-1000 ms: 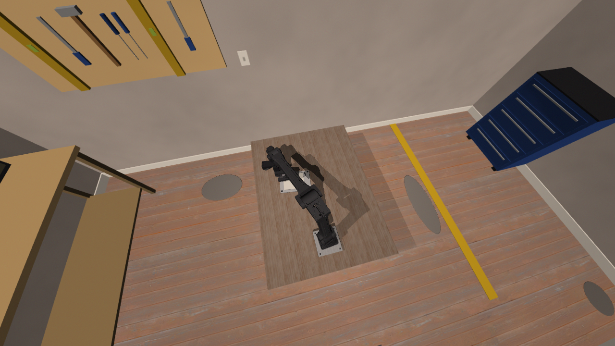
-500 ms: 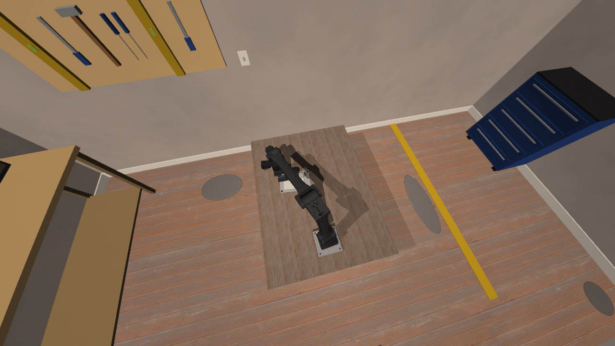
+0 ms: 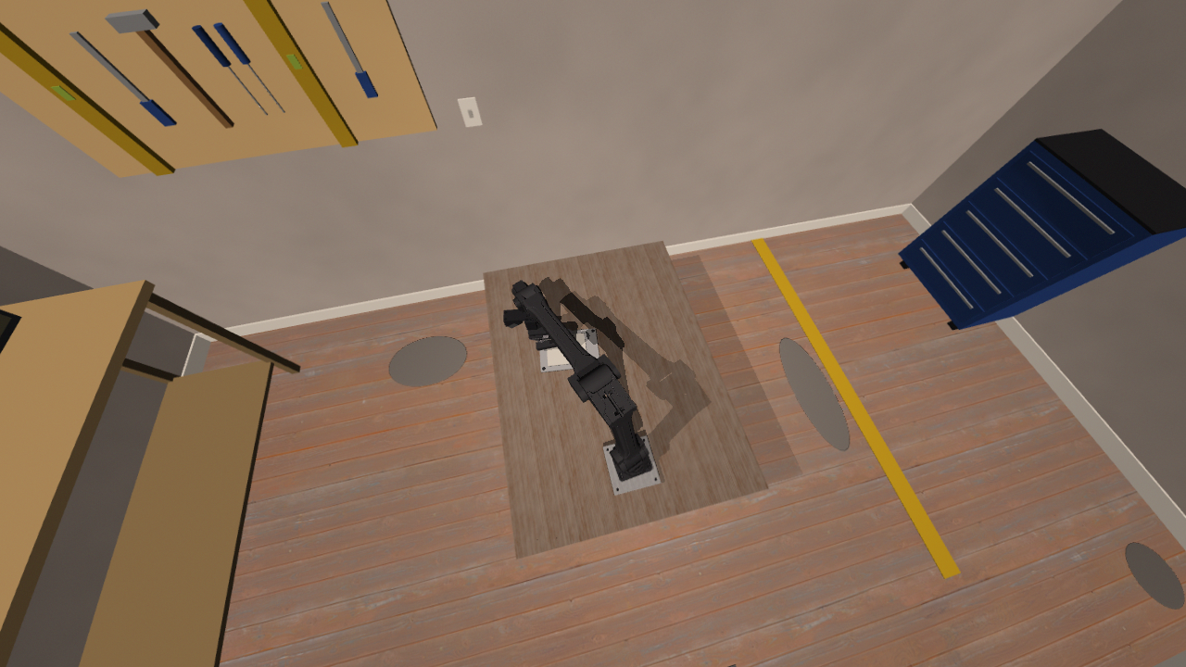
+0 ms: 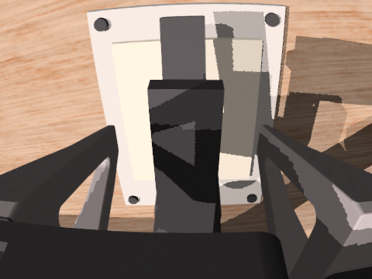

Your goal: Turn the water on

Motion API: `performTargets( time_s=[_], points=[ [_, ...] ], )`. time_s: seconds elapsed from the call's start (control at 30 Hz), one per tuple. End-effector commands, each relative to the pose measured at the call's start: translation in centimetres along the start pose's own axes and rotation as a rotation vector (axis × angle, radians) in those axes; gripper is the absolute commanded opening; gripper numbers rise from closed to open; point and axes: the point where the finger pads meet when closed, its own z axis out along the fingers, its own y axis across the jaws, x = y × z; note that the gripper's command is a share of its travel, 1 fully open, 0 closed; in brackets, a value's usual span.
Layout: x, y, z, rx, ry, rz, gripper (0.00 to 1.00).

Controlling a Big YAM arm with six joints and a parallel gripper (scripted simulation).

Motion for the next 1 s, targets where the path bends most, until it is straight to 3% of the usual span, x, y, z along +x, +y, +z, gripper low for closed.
performTargets(
  time_s=[0.0,0.97],
  points=[
    [-1.39,-0.65,-2.04,0.047,-0.023,-0.008,0.64],
    [-1.05,-0.18,-2.02,0.044,-0.021,-0.009,0.64]
  ],
)
